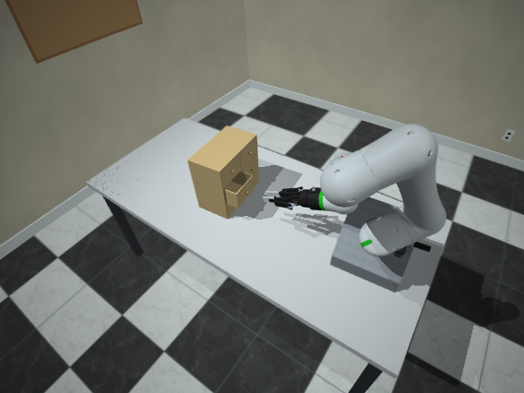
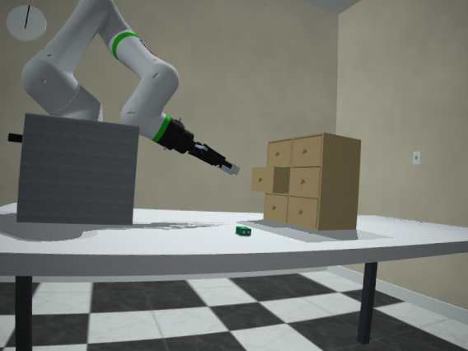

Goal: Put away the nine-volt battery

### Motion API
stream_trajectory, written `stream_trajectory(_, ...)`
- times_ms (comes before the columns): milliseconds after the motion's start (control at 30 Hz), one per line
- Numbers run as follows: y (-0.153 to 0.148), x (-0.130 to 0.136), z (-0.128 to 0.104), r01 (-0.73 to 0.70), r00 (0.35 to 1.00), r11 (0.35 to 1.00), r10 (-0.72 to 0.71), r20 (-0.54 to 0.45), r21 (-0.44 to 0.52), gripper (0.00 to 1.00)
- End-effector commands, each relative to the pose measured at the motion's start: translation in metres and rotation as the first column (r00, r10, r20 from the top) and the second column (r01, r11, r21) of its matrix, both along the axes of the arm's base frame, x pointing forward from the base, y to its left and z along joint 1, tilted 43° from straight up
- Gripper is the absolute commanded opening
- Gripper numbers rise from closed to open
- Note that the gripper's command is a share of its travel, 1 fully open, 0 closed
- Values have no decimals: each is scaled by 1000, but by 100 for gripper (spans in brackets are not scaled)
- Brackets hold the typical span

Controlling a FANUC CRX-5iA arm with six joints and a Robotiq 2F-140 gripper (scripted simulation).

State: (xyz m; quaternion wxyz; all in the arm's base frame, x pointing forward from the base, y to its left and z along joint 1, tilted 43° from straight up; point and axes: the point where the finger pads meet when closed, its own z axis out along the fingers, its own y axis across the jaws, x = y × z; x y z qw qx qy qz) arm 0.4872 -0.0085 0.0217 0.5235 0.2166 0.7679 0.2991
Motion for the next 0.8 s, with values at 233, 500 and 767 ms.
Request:
stream_trajectory(233, -5, -8, 5, -62, 996, 998, 62, -67, 5, 20)
stream_trajectory(500, -12, -19, 12, -149, 976, 989, 150, -160, 18, 20)
stream_trajectory(767, -19, -30, 20, -234, 939, 972, 236, -251, 38, 20)
